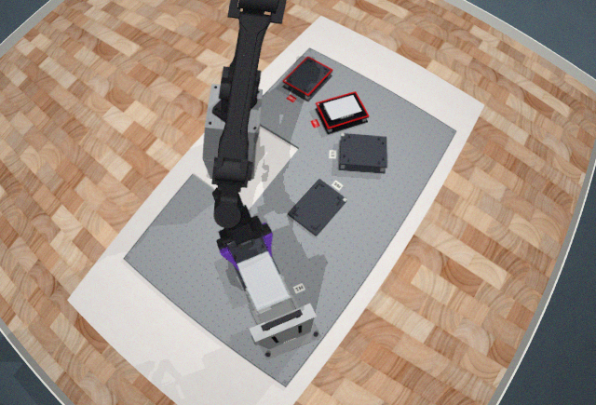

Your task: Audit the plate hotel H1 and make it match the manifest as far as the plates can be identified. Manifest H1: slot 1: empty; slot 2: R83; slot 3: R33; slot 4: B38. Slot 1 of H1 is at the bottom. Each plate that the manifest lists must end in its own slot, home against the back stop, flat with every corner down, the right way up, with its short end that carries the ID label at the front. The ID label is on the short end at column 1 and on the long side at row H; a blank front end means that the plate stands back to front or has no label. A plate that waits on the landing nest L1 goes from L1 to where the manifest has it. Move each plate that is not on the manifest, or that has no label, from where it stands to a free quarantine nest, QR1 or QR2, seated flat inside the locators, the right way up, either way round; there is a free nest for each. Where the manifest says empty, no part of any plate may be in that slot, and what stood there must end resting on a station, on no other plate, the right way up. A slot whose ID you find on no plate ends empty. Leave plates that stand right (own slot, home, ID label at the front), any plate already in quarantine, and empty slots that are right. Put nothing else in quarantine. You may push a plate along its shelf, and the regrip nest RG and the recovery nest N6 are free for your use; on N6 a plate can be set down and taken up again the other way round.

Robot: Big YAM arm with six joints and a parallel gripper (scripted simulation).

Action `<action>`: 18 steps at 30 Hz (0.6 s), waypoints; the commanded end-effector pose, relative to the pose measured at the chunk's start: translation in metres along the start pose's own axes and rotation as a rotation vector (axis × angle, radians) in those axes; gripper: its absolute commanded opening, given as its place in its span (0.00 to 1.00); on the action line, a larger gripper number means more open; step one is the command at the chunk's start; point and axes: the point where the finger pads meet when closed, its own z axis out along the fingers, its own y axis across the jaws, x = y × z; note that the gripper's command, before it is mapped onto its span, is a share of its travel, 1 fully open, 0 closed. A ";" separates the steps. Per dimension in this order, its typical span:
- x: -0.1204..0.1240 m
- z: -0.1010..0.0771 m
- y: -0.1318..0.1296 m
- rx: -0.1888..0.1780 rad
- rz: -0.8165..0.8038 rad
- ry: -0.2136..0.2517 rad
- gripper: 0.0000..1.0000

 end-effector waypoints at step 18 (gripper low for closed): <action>-0.001 -0.024 -0.006 0.017 -0.030 -0.052 0.86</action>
